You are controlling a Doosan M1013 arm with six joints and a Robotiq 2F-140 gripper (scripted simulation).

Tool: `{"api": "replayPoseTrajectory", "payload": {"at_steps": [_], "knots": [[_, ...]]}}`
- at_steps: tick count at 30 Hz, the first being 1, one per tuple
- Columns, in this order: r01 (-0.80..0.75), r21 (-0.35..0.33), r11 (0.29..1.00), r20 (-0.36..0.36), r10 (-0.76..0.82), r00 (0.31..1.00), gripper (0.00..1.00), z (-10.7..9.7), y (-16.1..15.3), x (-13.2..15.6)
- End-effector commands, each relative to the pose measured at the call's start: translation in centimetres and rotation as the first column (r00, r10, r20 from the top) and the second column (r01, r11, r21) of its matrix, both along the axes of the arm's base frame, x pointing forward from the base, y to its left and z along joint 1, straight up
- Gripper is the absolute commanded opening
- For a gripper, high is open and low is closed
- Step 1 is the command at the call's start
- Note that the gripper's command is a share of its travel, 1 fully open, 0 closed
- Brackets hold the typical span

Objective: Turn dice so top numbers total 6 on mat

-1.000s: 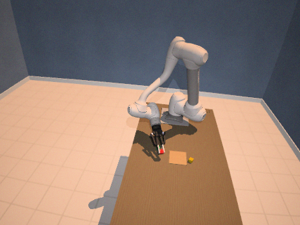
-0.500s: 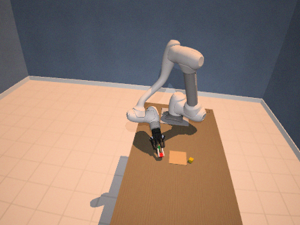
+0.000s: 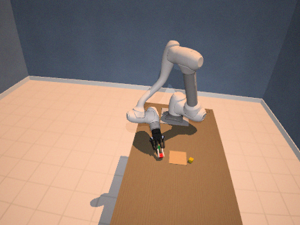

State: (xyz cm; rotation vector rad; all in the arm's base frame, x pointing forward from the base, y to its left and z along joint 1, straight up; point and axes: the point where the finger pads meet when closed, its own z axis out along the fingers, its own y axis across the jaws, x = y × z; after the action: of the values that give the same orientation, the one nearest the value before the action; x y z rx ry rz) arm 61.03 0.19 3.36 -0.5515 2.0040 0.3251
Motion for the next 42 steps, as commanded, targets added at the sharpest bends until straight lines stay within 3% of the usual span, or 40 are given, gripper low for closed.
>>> {"api": "replayPoseTrajectory", "payload": {"at_steps": [1, 42], "knots": [[0.0, 0.0, 1.0, 0.0, 0.0, 1.0, 0.16, 0.01, 0.0, 0.0], [0.0, 0.0, 1.0, 0.0, 0.0, 1.0, 0.16, -0.5, 0.0, 0.0]]}}
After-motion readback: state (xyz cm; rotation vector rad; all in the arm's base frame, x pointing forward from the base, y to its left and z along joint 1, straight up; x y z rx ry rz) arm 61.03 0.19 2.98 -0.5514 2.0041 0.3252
